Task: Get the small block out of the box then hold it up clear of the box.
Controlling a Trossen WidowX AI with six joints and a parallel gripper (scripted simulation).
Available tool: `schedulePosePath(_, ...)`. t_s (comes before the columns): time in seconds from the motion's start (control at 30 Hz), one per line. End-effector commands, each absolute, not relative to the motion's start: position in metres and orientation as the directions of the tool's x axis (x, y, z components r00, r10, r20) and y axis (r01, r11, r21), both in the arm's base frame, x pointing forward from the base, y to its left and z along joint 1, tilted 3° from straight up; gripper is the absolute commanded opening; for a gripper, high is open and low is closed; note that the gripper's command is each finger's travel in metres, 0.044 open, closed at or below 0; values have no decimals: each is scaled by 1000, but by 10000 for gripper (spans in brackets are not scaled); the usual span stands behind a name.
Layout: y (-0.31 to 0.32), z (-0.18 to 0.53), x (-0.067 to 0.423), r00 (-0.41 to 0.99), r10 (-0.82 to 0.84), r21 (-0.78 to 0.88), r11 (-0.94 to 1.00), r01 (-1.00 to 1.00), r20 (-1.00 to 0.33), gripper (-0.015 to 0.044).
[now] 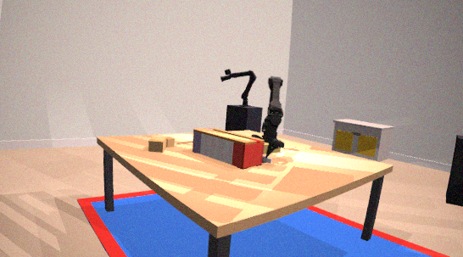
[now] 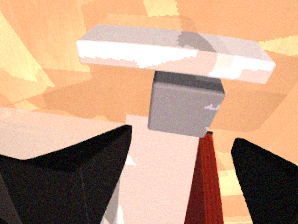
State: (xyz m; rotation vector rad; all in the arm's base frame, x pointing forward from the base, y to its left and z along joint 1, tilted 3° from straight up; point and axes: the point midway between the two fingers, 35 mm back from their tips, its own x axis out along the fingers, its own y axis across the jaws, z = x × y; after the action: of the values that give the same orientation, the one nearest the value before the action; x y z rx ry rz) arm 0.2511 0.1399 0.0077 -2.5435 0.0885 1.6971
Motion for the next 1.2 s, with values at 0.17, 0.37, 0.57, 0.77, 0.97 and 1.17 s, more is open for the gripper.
schedulePosePath(0.17, 139, -8, 250, 385, -9, -33, -994, -101, -923, 285)
schedulePosePath(0.37, 138, -17, 249, 385, -9, -33, -994, -101, -923, 285)
schedulePosePath(0.57, 138, -18, 248, 385, -9, -33, -994, -101, -923, 180)
schedulePosePath(0.77, 138, -18, 248, 385, -9, -33, -994, -101, -923, 62)
schedulePosePath(0.97, 139, 1, 251, 384, -8, -33, -995, -99, -923, 0)
schedulePosePath(1.17, 138, 36, 250, 383, -6, -33, -995, -96, -924, 0)
